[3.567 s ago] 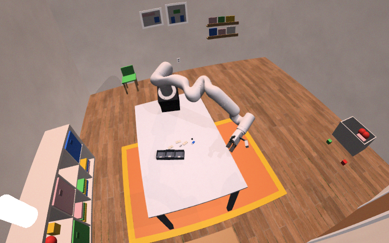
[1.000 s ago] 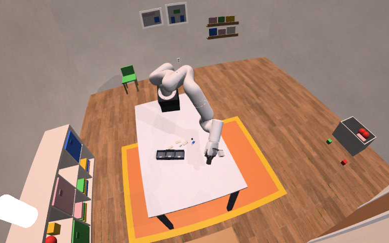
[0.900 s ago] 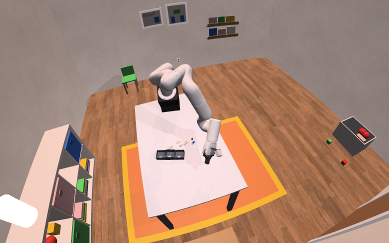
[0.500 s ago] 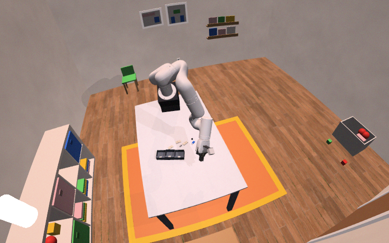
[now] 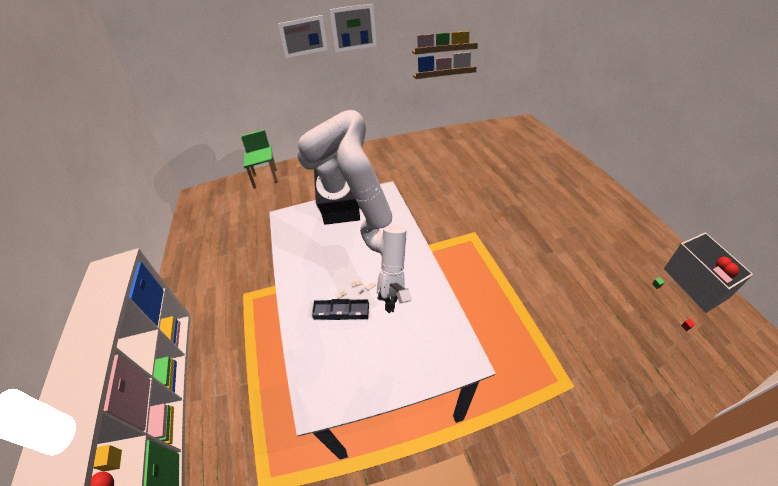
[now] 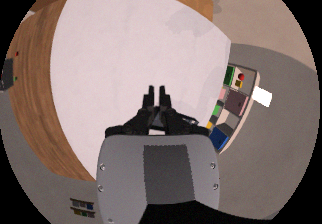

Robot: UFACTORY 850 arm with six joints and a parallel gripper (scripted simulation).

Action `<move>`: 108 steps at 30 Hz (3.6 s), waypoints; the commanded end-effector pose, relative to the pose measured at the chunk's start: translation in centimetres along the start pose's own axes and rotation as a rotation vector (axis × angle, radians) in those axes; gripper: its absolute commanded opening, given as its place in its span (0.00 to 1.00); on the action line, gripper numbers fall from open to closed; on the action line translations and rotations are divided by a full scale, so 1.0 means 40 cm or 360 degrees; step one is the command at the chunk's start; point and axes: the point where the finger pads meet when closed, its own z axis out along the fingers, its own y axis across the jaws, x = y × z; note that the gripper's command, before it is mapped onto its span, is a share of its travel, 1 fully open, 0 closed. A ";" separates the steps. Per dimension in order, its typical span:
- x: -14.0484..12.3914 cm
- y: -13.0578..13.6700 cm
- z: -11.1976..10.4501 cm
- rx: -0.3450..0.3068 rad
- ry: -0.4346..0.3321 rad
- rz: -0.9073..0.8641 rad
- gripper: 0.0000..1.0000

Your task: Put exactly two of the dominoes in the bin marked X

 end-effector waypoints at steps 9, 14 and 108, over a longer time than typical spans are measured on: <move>-0.154 0.032 -0.058 0.0139 -0.0110 0.0084 0.07; -0.212 0.039 -0.082 0.0216 -0.0195 0.0138 0.07; -0.711 0.460 0.172 0.0383 -0.0685 0.0855 0.07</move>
